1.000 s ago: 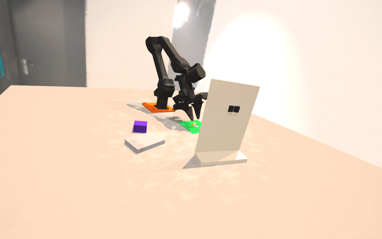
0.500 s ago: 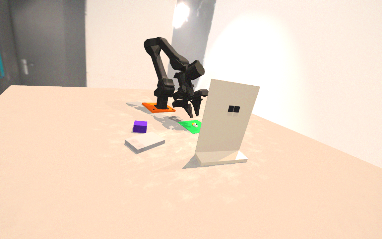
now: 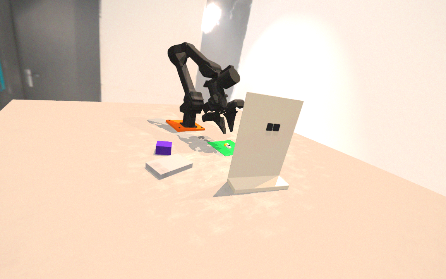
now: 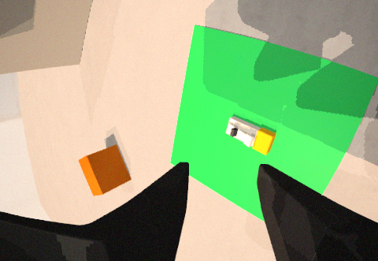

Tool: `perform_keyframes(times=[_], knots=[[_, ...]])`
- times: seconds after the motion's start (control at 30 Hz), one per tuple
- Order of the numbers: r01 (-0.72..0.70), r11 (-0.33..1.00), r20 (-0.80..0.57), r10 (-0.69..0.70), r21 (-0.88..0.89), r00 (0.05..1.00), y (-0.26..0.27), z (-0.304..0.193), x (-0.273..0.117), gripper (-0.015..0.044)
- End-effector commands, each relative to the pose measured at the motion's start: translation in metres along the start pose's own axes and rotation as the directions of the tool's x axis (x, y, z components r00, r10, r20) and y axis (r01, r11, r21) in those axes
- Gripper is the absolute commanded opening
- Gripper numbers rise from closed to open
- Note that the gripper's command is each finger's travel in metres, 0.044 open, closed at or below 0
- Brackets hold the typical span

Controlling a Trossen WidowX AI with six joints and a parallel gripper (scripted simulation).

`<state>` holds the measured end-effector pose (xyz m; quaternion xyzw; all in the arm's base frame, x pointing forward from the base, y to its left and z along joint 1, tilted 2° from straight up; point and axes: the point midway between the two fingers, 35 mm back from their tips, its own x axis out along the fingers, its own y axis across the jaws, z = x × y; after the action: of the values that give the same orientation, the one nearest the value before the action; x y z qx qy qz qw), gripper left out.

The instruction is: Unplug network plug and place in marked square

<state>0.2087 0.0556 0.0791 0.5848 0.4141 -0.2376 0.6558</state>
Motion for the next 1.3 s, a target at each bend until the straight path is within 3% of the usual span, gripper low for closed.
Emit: perform_keyframes(times=[0.0,1.27], knots=[[-0.013,1.0,-0.006,0.012,-0.005,1.0,0.007,-0.001,-0.007,0.0156],[-0.012,1.0,-0.006,0.012,-0.005,1.0,0.033,-0.001,-0.048,0.0156]])
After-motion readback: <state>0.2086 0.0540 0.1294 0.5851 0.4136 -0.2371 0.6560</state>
